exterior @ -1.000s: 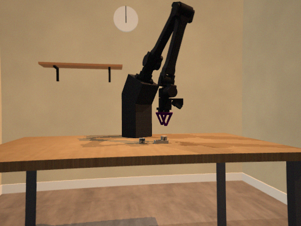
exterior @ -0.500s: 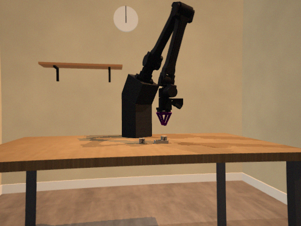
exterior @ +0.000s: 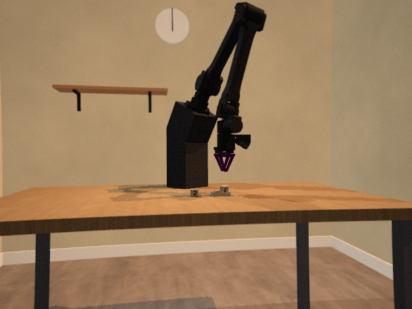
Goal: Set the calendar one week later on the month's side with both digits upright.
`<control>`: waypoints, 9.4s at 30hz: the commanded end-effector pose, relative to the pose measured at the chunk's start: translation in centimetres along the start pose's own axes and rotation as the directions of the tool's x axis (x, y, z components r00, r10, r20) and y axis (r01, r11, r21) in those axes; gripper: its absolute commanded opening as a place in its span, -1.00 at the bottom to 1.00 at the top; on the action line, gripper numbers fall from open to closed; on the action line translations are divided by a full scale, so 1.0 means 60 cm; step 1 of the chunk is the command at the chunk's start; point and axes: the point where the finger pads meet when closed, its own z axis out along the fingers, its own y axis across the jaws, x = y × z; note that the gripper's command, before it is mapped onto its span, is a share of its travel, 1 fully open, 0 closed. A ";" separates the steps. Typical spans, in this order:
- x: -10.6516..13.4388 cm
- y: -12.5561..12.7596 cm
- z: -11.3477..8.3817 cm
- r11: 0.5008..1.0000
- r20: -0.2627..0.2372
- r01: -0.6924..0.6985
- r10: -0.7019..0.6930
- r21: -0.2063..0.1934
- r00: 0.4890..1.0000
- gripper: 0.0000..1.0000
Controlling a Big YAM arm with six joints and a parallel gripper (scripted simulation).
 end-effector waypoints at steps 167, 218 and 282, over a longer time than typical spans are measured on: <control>-0.008 0.001 0.092 1.000 0.004 0.002 -0.002 -0.006 1.000 -0.10; -0.011 -0.014 0.129 1.000 0.009 0.005 -0.005 0.018 1.000 -0.10; -0.014 -0.027 0.119 0.999 0.012 0.008 -0.008 0.032 1.000 -0.49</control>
